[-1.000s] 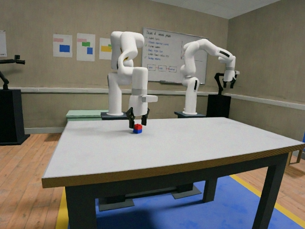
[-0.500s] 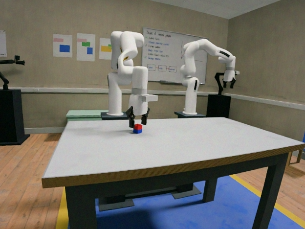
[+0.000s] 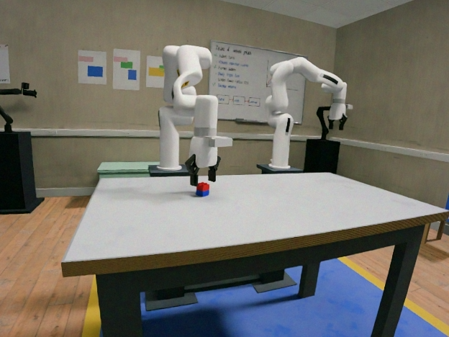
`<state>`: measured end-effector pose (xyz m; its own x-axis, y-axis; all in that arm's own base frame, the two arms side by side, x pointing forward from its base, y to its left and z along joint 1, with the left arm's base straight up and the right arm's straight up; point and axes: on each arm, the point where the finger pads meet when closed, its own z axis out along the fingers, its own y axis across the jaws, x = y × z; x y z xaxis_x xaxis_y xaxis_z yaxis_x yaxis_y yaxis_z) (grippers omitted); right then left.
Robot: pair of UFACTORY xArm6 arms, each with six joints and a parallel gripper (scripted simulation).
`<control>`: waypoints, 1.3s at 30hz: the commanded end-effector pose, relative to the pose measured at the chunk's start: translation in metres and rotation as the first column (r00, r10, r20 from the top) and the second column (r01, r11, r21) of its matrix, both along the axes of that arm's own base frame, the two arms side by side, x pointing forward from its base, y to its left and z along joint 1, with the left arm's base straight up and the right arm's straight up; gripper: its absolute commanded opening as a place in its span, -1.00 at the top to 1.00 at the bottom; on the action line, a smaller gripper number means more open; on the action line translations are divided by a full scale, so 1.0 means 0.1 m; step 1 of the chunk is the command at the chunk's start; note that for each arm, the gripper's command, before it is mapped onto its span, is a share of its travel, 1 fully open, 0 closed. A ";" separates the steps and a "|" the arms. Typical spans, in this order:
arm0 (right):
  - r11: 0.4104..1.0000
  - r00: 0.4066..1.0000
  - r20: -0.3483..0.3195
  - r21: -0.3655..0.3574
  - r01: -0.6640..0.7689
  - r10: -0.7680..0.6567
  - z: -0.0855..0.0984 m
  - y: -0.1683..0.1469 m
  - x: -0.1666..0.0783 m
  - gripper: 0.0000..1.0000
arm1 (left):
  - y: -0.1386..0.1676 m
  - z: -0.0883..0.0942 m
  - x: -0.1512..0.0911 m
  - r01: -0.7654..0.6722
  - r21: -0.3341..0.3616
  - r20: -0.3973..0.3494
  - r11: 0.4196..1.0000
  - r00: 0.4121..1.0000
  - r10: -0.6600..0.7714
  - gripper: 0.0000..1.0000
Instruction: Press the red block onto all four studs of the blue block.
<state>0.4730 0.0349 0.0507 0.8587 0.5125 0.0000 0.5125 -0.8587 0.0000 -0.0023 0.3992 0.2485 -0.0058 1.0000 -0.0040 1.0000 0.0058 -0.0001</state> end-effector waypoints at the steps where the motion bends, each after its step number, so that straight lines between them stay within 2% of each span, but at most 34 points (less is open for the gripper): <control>1: 1.000 1.000 0.003 0.000 0.000 0.000 0.08 0.00 0.01 -1.00 | 0.01 0.01 0.00 0.000 0.004 0.000 1.000 1.000 0.000 -1.00; 15: 1.000 1.000 0.003 0.000 0.000 0.000 0.11 0.00 0.01 -1.00 | 0.01 0.01 0.00 0.000 0.004 0.000 1.000 1.000 0.000 -1.00; 19: 1.000 1.000 0.003 0.000 0.000 0.000 0.19 0.00 0.01 -1.00 | 0.01 0.01 0.00 0.000 0.004 0.000 1.000 1.000 0.000 -1.00; 29: 1.000 1.000 0.003 0.000 0.000 0.000 0.19 0.00 0.01 -1.00 | 0.01 0.01 0.00 0.000 0.004 0.000 1.000 1.000 0.000 -1.00; 30: 1.000 1.000 0.003 0.000 0.000 0.000 0.27 0.00 0.01 -1.00 | 0.01 0.01 0.00 0.000 0.004 0.000 1.000 1.000 0.000 -1.00; 32: 1.000 1.000 0.003 0.000 0.000 0.000 0.27 0.00 0.01 -1.00 | 0.01 0.01 0.00 0.000 0.004 0.000 1.000 1.000 0.000 -1.00; 36: 1.000 1.000 0.003 0.000 0.000 0.000 0.59 0.00 0.01 -1.00 | 0.01 0.01 0.00 0.000 0.004 0.000 1.000 1.000 0.000 -1.00; 39: 1.000 1.000 0.003 0.000 0.000 0.000 0.59 0.00 0.01 -1.00 | 0.01 0.01 0.00 0.000 0.004 0.000 1.000 1.000 0.000 -1.00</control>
<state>0.4736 0.0349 0.0950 0.8587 0.5125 0.0014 0.5125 -0.8587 0.0007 -0.0023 0.3992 0.2485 -0.0058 1.0000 -0.0040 1.0000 0.0058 -0.0001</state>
